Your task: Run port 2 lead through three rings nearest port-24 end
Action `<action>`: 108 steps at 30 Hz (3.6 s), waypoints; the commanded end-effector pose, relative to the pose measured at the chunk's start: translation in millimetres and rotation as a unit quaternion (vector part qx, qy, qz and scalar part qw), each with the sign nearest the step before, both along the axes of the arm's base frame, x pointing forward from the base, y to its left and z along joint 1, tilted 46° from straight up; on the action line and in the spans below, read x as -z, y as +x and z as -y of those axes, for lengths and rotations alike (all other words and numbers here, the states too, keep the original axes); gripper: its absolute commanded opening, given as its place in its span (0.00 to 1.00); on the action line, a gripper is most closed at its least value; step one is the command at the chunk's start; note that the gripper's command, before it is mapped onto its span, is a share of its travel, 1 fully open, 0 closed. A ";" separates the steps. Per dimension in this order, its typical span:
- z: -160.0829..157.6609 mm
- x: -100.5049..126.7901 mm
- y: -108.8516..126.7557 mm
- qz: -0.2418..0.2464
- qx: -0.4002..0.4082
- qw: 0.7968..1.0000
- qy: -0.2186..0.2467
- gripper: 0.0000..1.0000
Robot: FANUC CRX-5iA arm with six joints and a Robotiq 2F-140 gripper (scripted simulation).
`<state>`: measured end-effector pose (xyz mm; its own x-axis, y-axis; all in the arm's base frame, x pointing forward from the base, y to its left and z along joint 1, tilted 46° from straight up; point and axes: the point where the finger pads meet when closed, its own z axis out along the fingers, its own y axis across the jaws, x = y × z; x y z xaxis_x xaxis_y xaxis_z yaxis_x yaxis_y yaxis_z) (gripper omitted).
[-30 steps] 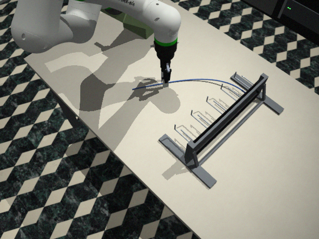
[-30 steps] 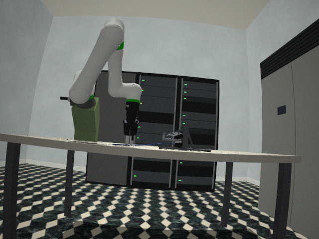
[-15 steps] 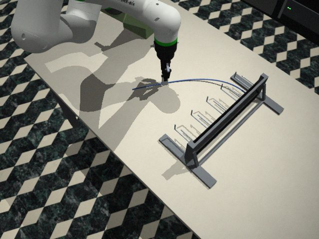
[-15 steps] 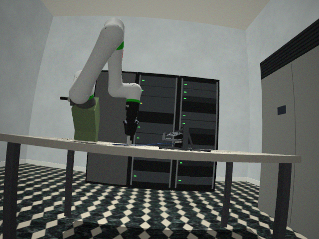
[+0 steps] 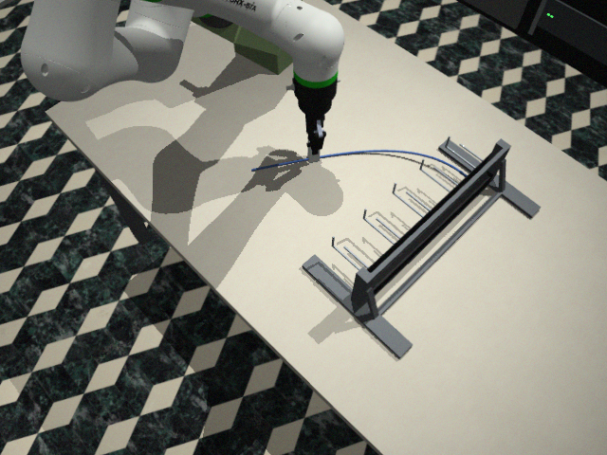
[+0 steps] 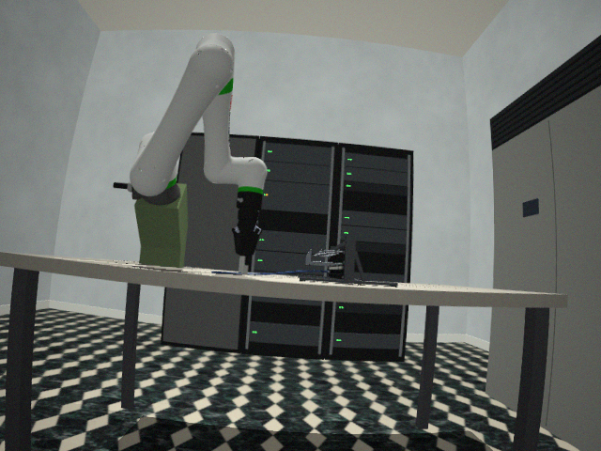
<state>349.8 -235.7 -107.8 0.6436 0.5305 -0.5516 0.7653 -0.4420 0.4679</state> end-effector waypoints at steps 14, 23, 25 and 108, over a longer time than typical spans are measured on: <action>-0.1 0.1 0.1 0.000 0.000 1.000 0.000 0.00; -0.1 0.1 0.1 0.000 0.000 1.000 0.000 0.00; -0.1 0.1 0.1 0.000 0.000 1.000 0.000 0.00; -28.8 -27.3 -0.1 0.000 0.000 1.000 0.000 0.00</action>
<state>349.5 -207.7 -81.0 0.6438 0.5302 -0.5518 0.7652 -0.4424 0.4678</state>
